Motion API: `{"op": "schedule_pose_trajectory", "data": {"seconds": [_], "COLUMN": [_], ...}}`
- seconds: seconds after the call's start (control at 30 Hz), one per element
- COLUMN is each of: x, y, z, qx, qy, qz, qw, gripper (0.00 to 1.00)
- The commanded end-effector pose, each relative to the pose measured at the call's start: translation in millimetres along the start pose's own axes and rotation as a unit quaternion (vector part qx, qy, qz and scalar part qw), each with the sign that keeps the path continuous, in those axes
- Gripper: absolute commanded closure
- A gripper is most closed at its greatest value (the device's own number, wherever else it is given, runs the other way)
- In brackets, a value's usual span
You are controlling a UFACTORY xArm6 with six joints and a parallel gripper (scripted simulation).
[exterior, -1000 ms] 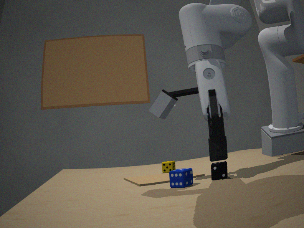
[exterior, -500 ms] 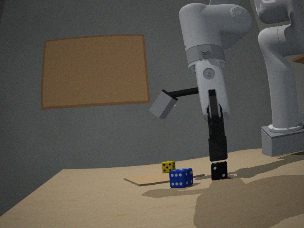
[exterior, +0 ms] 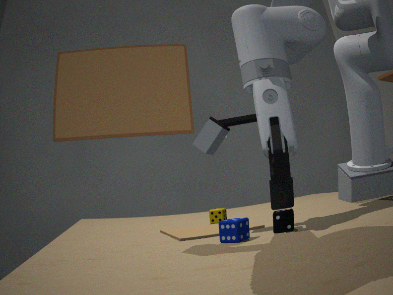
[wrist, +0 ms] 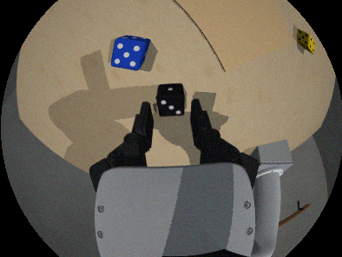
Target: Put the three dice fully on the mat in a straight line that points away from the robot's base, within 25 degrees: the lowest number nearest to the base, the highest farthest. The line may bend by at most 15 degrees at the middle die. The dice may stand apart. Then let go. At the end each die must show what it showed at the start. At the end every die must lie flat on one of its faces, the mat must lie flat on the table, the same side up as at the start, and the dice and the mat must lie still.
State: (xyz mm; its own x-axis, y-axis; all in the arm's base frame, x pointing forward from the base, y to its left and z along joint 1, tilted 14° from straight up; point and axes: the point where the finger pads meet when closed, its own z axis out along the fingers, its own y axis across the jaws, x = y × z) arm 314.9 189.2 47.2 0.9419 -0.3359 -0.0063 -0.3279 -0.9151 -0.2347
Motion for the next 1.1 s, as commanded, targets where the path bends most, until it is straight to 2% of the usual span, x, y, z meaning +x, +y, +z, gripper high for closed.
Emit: {"op": "schedule_pose_trajectory", "data": {"seconds": [0.0,0.53,1.07], "x": [0.7,0.8,0.8], "y": [-0.9,-1.0,-0.9], "z": [4.8,29.7,32.2], "qx": [0.001,0.001,0.001], "qy": [0.001,0.001,0.001], "qz": [0.0,0.0,0.0], "qw": [1.0,1.0,1.0], "gripper": [0.53,0.53,0.53]}}
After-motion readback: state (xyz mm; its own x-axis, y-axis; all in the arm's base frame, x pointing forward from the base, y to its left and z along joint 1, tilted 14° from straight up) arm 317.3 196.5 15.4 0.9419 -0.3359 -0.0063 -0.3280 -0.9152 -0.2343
